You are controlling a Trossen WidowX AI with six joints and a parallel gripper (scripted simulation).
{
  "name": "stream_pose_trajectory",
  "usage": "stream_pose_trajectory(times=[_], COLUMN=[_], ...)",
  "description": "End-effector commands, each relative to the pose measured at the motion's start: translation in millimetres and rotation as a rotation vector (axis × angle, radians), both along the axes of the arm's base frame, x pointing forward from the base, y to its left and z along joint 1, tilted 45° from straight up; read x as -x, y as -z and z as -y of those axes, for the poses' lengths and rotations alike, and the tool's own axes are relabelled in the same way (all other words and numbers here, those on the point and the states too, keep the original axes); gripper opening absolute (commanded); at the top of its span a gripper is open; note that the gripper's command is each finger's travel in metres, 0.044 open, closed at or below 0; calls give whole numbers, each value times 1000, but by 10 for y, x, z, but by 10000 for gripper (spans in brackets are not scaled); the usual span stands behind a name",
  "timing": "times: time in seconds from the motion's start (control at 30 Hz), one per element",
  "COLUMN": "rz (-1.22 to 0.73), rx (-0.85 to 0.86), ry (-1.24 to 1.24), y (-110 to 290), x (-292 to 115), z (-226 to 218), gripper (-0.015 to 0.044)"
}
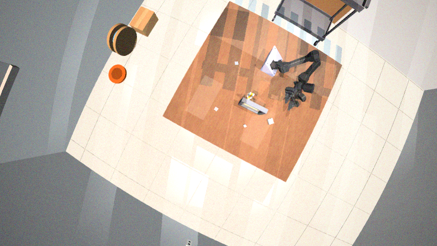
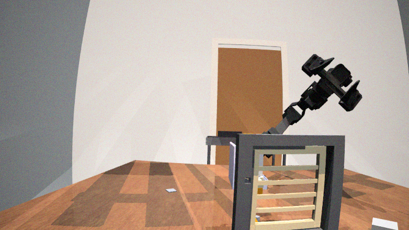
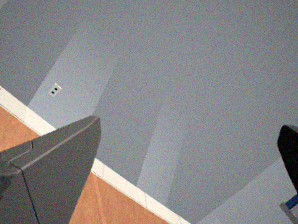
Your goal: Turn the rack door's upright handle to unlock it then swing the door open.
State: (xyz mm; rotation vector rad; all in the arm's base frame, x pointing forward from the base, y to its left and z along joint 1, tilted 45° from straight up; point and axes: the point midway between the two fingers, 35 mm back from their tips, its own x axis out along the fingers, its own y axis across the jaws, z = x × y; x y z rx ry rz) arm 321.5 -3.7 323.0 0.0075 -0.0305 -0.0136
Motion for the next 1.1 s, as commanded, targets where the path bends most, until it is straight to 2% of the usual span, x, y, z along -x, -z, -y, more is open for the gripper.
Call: stream_pose_trajectory(times=[0.0, 0.1, 0.6, 1.07], rz=[-2, -33, -395, -715], rx=[1, 10, 110, 134], ry=[0, -1, -55, -166], y=[3, 48, 616, 1163], x=[-3, -48, -457, -643], z=[1, 14, 184, 351], gripper=[374, 298, 298, 298])
